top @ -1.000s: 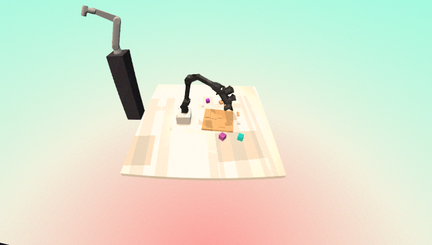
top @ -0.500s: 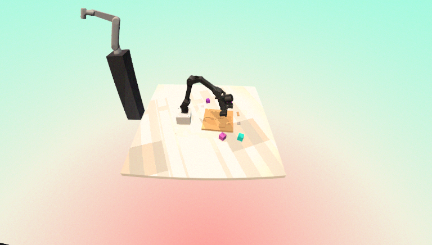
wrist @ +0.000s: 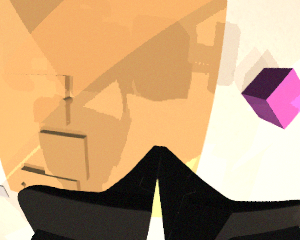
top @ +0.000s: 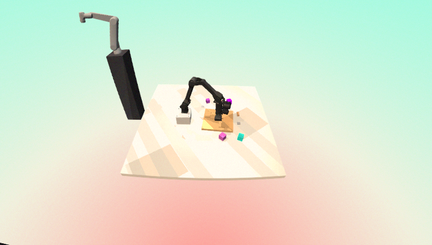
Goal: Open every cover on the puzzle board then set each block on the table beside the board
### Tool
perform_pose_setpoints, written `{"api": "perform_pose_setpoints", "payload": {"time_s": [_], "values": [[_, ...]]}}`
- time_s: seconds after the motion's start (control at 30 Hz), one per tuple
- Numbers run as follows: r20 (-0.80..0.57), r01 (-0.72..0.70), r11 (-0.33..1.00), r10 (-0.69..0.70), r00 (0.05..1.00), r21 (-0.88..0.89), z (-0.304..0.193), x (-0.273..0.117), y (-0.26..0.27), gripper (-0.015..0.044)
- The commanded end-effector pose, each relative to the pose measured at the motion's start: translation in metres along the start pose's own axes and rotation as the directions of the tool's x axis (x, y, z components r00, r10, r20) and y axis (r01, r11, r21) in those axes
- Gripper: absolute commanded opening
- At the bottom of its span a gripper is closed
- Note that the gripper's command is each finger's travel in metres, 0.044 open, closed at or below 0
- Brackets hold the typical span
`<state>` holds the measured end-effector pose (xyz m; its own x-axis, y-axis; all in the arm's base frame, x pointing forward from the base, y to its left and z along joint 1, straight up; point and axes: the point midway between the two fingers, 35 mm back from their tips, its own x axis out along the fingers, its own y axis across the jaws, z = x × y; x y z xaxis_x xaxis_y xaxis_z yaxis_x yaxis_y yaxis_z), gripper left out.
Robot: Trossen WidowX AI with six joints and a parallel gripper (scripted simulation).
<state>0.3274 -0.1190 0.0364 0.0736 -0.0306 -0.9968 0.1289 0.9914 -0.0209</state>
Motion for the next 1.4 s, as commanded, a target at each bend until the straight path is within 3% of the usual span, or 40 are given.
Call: {"api": "perform_pose_setpoints", "payload": {"time_s": [0.0,1.37], "values": [[-0.05,-0.019,1.0,0.019,0.999,-0.005,-0.012,0.007,0.001,0.0],[-0.05,-0.019,1.0,0.019,0.999,-0.005,-0.012,0.027,0.001,0.0]]}}
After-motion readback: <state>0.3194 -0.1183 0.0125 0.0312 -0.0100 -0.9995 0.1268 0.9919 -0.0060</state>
